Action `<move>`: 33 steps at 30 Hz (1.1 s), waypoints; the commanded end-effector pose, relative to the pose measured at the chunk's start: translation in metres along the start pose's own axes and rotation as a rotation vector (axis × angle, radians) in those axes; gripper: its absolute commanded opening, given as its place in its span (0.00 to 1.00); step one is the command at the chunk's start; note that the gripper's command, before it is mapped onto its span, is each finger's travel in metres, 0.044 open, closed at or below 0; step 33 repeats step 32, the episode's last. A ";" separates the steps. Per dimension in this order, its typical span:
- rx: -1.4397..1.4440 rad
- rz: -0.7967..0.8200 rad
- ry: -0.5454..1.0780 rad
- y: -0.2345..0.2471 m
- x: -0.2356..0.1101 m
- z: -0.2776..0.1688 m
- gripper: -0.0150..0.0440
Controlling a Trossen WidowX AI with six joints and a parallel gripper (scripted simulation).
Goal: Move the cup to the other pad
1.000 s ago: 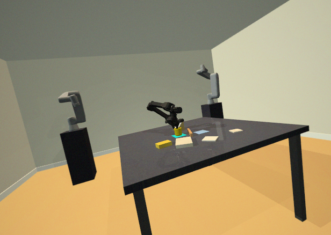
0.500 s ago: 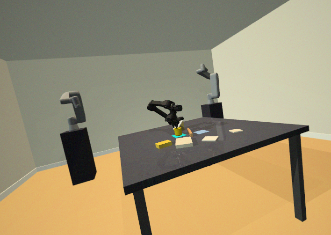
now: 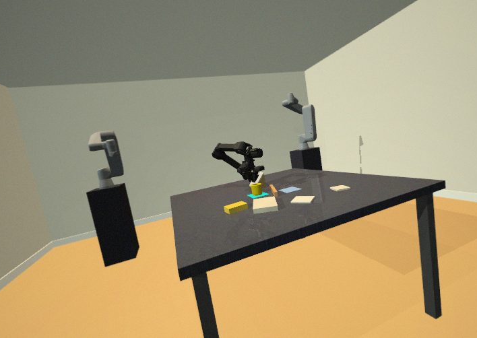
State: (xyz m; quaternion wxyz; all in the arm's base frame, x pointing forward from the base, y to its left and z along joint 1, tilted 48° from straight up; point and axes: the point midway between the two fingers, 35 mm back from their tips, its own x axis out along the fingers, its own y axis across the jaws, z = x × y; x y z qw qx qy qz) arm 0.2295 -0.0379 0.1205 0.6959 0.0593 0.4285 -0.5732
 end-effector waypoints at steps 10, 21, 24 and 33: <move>-0.002 0.015 -0.001 0.001 -0.010 0.000 1.00; -0.009 0.080 -0.004 0.000 -0.055 0.001 1.00; -0.011 0.090 -0.004 0.000 -0.063 0.001 1.00; -0.015 0.087 -0.009 0.001 -0.059 0.001 1.00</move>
